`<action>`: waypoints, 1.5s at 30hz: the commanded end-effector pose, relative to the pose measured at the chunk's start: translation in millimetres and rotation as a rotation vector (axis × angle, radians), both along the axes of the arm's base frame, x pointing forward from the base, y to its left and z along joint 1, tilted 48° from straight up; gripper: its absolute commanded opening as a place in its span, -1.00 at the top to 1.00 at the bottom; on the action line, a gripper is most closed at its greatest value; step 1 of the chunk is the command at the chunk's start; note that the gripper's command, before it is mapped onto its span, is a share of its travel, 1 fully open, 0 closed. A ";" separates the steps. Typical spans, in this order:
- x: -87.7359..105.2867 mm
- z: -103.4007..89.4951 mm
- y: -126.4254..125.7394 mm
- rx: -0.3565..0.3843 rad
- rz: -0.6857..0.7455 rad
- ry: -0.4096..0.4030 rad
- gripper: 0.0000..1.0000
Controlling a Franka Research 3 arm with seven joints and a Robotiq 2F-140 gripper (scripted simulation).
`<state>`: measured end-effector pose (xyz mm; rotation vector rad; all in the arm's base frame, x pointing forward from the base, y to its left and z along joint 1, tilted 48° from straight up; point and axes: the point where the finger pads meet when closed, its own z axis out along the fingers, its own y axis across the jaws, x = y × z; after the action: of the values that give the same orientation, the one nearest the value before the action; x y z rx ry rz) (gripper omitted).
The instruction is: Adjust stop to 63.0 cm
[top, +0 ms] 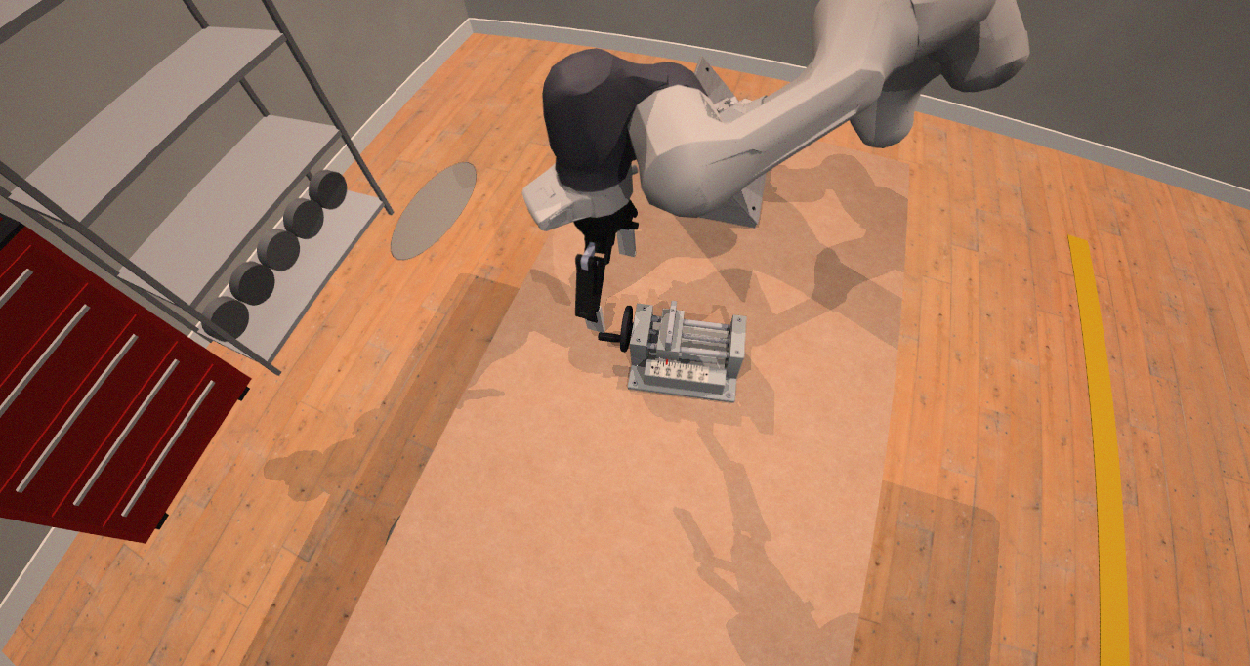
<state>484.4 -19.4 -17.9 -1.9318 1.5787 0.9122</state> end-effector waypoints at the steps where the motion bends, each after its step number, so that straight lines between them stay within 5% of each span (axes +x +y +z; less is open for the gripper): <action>1: 2.3 -10.4 -6.1 0.011 0.079 -0.099 -1.00; 41: 1.2 -19.4 -8.9 0.015 0.103 -0.123 -1.00; 42: 1.3 -19.2 -8.7 0.015 0.103 -0.123 0.33; 45: 5.5 -9.7 1.4 0.015 0.103 -0.123 0.33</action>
<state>485.0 -26.4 -35.4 -2.0286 1.4159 0.8310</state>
